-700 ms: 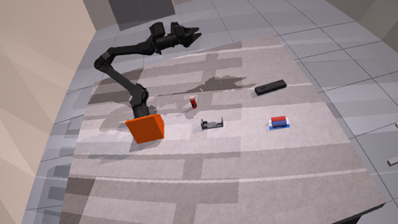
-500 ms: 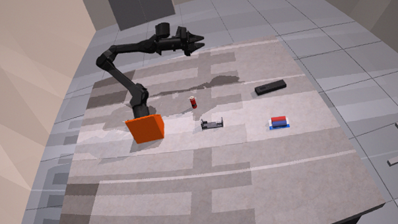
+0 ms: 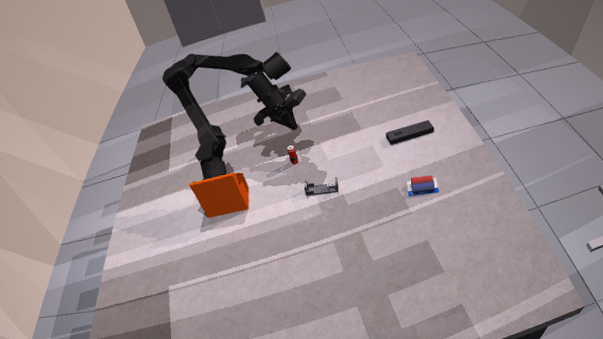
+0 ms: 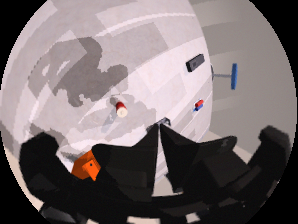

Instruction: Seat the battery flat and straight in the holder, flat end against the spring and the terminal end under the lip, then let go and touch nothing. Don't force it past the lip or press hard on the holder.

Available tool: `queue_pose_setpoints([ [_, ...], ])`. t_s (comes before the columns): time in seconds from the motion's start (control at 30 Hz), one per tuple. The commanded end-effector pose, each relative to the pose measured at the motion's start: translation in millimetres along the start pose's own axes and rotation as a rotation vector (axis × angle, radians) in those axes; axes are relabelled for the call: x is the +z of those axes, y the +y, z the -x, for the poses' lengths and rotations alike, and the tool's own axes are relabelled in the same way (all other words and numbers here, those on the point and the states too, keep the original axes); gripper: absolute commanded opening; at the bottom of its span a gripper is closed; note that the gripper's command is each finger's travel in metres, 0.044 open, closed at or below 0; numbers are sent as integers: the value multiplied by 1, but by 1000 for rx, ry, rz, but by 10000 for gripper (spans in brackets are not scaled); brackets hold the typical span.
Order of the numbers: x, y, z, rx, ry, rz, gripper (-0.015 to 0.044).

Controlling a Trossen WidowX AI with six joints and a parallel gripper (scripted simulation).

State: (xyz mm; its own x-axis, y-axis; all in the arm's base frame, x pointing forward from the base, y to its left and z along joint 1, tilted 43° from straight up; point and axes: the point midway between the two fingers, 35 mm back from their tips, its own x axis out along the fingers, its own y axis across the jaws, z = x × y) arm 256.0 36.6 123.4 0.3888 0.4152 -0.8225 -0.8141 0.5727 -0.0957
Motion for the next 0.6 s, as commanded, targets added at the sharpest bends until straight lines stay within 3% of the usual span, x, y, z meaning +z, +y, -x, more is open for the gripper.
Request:
queue_pose_setpoints([
  [0.0, -6, 66, 13, 482, -92, 87, 0],
  [0.4, -6, 66, 12, 482, -92, 87, 0],
  [0.57, -4, 77, -15, 478, -86, 89, 0],
])
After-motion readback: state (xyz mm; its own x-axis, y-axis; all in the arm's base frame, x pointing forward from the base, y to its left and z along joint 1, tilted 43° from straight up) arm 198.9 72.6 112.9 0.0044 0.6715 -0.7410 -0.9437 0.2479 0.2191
